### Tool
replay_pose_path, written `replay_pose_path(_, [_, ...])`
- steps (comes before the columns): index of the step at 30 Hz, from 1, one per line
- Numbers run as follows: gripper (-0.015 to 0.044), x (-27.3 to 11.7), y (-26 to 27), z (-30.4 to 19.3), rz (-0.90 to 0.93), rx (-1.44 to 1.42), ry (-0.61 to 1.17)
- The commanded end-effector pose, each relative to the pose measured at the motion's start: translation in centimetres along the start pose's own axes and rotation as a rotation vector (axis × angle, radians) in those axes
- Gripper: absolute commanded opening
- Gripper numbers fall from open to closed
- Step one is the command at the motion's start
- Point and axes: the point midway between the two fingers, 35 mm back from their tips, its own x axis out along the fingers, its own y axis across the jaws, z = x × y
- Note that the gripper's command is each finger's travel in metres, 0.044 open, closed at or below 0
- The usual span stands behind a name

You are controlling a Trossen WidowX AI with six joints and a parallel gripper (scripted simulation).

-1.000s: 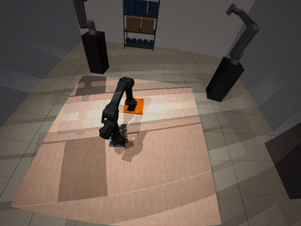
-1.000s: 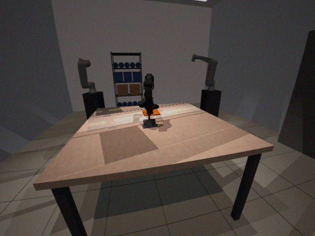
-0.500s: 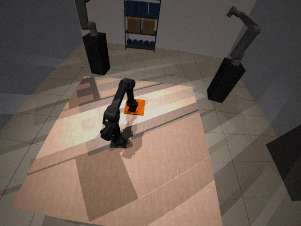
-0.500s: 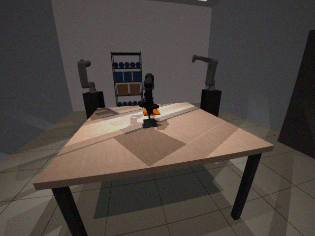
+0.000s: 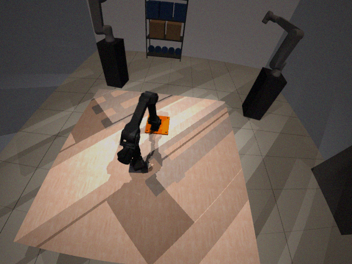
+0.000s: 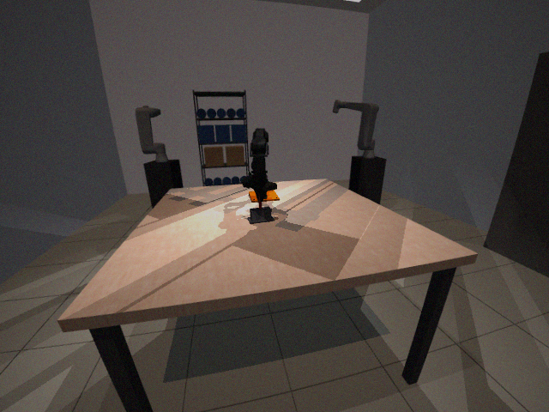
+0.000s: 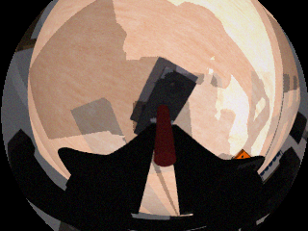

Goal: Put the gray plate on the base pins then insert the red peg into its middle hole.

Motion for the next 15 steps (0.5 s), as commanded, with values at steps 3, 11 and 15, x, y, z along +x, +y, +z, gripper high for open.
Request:
replay_pose_path(3, [0.0105,-0.01,0.0,0.0,0.0,0.0,0.0])
replay_pose_path(11, [0.015,-0.01,0.0,0.0,0.0,0.0,0.0])
replay_pose_path(15, [0.015,-0.03,0.0,0.0,0.0,0.0,0.0])
